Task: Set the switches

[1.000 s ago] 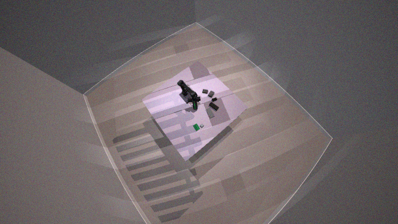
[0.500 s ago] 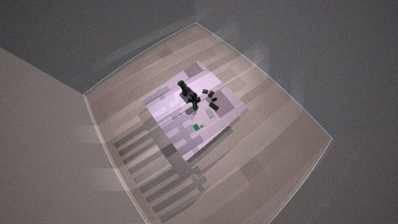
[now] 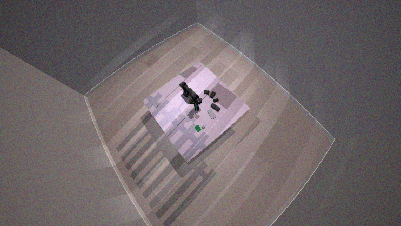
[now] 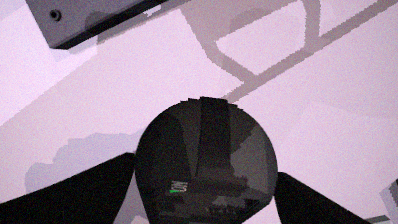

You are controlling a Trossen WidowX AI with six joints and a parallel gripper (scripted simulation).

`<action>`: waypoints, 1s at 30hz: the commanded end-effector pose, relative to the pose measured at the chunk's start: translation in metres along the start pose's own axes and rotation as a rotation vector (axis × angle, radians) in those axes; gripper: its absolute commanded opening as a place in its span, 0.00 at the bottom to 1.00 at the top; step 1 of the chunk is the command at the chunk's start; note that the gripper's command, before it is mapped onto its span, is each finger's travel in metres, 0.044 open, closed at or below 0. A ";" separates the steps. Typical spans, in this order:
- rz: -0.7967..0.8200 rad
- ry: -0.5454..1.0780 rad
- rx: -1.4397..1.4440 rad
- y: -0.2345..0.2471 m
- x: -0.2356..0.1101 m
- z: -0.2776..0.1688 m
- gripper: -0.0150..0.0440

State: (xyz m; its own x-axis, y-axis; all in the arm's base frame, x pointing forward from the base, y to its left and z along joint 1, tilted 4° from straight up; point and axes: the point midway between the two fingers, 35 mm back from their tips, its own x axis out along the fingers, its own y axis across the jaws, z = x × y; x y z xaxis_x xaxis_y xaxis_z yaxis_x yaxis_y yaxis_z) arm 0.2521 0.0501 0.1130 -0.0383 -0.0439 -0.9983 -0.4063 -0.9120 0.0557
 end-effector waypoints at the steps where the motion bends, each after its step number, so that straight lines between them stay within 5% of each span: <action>1: -0.009 -0.002 0.000 -0.001 -0.002 -0.005 0.82; 30: -0.009 -0.048 0.000 -0.001 -0.015 -0.023 0.82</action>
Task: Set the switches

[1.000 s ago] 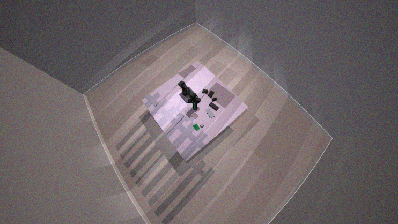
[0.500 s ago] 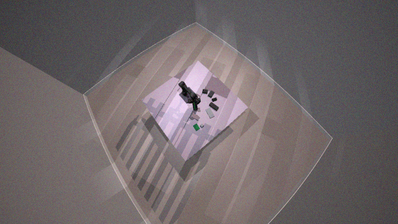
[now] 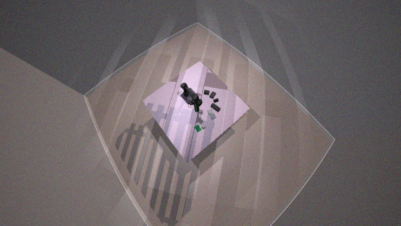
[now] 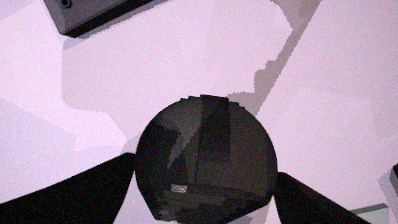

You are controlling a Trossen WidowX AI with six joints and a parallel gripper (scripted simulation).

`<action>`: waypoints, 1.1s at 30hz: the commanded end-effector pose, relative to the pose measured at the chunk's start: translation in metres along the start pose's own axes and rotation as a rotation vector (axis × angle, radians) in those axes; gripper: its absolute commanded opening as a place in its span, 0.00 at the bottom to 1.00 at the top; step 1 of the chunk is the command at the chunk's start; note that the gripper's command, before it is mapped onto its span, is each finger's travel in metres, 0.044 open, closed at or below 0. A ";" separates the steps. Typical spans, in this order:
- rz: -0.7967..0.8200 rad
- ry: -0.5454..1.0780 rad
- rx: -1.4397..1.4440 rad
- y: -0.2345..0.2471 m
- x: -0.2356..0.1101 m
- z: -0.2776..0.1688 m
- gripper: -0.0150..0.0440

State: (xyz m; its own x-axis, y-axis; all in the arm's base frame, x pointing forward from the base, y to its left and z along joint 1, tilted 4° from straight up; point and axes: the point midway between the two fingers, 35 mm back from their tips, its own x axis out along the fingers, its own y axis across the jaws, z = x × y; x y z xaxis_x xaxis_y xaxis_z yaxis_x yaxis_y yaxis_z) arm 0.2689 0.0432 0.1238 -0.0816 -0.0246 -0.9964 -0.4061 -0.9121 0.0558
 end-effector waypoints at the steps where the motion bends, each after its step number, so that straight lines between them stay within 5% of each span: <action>1: -0.009 -0.002 0.000 -0.001 -0.004 -0.005 0.82; 33: -0.009 -0.052 0.000 -0.001 -0.014 -0.026 0.82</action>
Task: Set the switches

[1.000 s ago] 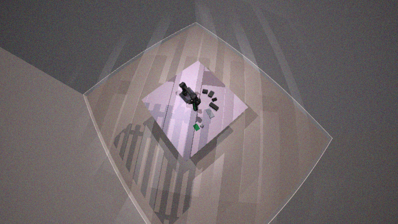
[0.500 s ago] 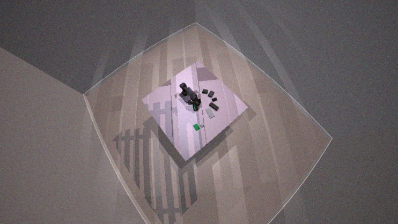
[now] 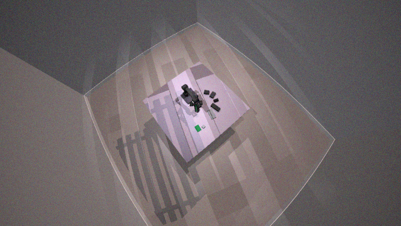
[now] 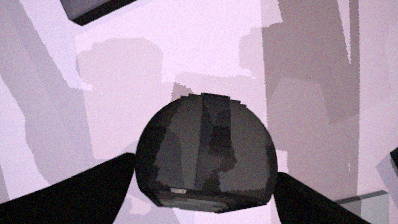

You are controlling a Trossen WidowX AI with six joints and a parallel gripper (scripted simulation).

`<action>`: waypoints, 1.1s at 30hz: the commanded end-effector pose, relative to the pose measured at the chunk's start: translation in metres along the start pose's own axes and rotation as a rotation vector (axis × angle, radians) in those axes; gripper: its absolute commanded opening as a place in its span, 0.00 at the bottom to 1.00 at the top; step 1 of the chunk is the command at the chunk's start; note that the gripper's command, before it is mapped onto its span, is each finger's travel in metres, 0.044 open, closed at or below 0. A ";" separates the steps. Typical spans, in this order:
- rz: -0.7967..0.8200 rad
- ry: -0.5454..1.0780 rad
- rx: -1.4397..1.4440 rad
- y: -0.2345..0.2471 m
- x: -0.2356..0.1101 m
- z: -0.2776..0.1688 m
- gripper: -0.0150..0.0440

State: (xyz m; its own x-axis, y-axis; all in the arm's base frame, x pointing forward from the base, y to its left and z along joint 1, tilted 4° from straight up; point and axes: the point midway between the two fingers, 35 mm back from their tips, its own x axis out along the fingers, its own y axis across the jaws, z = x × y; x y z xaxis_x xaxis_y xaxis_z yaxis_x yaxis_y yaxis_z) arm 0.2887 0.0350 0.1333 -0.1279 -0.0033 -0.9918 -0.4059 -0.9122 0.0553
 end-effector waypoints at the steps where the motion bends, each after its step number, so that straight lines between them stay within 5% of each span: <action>1: -0.008 -0.003 0.000 -0.001 -0.003 -0.005 0.82; 33: -0.008 -0.064 0.000 0.000 -0.013 -0.030 0.82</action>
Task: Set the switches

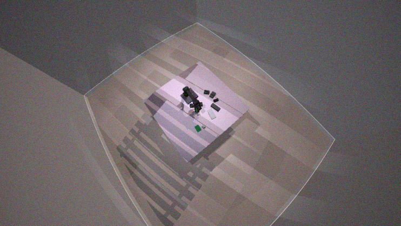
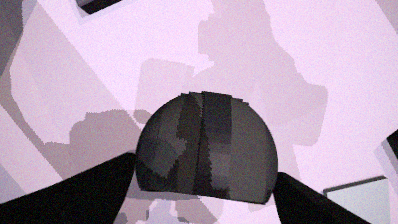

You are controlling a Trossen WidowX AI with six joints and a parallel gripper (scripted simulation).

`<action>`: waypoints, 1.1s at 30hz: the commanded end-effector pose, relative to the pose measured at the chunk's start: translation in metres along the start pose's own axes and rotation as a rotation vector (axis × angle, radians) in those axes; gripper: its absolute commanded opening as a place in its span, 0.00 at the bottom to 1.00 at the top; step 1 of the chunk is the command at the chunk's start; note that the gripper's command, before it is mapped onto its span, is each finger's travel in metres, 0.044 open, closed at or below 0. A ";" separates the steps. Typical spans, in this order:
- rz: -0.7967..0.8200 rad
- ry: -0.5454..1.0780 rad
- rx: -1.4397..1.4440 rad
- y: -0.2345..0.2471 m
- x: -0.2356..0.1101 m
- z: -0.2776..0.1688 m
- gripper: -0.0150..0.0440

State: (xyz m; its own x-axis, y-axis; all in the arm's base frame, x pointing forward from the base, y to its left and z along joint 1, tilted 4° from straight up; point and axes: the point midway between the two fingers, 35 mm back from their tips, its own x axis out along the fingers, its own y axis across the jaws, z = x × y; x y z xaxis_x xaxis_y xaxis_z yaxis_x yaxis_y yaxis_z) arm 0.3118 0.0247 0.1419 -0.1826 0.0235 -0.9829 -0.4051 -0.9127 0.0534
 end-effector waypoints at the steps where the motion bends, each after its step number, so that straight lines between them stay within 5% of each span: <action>1: -0.006 -0.004 0.001 0.000 -0.002 -0.006 0.82; 33: -0.019 0.005 0.001 0.001 -0.011 -0.030 0.82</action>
State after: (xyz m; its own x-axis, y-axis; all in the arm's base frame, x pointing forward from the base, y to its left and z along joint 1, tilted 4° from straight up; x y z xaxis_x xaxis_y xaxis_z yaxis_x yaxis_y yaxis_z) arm 0.3361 0.0128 0.1485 -0.1754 0.0392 -0.9837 -0.4139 -0.9096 0.0376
